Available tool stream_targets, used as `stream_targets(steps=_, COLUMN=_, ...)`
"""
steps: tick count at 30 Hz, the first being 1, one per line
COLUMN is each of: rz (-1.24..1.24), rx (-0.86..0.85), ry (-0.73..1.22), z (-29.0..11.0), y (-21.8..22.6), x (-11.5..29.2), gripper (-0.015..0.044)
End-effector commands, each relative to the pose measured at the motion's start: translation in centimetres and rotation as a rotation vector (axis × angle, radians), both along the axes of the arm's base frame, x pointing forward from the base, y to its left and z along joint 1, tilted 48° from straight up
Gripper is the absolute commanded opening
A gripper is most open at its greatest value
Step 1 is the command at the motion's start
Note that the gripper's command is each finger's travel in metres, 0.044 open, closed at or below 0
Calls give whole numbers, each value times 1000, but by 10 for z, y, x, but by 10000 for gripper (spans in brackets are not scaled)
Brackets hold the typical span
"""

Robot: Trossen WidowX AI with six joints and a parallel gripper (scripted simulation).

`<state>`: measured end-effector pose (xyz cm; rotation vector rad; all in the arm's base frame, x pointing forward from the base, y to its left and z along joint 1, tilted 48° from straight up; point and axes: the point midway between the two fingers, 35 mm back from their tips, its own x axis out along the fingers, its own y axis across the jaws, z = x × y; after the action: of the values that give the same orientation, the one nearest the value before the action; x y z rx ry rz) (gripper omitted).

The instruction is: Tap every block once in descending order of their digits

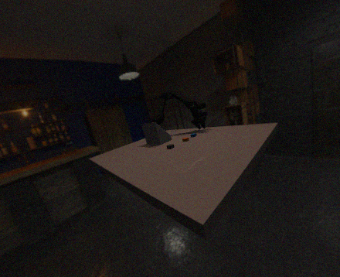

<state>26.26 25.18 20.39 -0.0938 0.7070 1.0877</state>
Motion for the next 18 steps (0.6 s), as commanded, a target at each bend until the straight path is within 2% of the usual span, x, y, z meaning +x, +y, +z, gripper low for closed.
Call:
stream_targets(steps=1, rz=-98, rx=-102, ry=105, z=-40, y=-45, x=44, gripper=400)
stream_targets(steps=10, rz=-277, rx=-209, ry=383, z=-119, y=-158, x=91, gripper=400)
stream_targets(steps=18, rz=-411, rx=-164, ry=665, z=-184, y=-267, x=84, gripper=400)
